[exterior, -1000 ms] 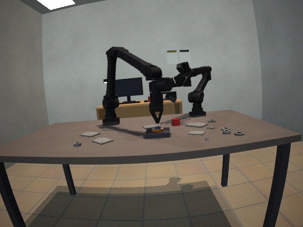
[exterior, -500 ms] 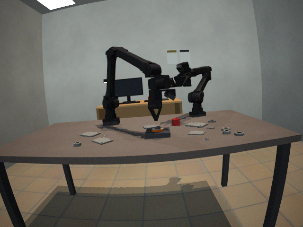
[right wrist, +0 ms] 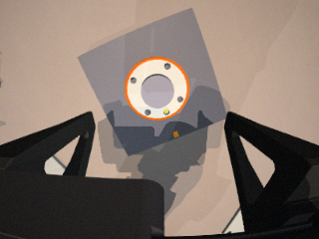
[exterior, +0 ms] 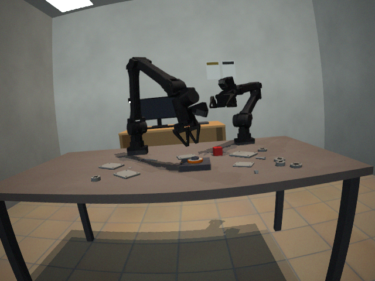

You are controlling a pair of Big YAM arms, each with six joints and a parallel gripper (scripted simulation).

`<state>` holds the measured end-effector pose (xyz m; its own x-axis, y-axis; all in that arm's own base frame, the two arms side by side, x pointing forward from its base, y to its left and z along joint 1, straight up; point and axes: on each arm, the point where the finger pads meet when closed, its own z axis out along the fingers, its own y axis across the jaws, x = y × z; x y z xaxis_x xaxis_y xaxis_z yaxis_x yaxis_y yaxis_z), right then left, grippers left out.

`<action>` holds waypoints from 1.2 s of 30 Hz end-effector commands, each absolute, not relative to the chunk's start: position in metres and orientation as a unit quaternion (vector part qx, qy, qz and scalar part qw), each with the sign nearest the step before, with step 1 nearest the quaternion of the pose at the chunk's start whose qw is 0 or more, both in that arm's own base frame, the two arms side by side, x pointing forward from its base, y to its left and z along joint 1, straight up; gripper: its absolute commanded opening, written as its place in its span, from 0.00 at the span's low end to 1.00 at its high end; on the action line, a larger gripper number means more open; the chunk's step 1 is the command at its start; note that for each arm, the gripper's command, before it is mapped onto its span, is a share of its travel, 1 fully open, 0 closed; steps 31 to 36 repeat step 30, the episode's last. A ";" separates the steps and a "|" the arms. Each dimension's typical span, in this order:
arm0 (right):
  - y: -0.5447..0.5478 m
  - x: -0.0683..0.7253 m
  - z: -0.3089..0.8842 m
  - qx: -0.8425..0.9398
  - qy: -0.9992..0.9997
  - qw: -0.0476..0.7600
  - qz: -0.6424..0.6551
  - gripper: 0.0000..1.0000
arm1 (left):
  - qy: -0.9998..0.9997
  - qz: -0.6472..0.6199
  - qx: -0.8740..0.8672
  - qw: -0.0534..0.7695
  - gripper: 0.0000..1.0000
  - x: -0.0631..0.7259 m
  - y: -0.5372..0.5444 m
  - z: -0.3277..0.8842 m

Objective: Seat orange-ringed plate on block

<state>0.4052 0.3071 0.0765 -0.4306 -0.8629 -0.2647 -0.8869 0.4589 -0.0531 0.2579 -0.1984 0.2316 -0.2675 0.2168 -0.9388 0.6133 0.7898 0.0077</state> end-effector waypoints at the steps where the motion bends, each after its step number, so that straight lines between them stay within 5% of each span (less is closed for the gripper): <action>1: 0.313 0.407 0.083 -0.425 0.883 0.189 0.069 1.00 | 0.770 -0.188 0.262 0.551 1.00 0.261 -0.200 0.246; 11: 0.315 0.400 0.086 -0.297 0.903 0.290 0.110 1.00 | 0.770 -0.188 0.262 0.551 1.00 0.261 -0.200 0.246; 36: 0.314 0.409 0.085 -0.305 0.899 0.296 0.100 1.00 | 0.770 -0.188 0.262 0.551 1.00 0.261 -0.200 0.246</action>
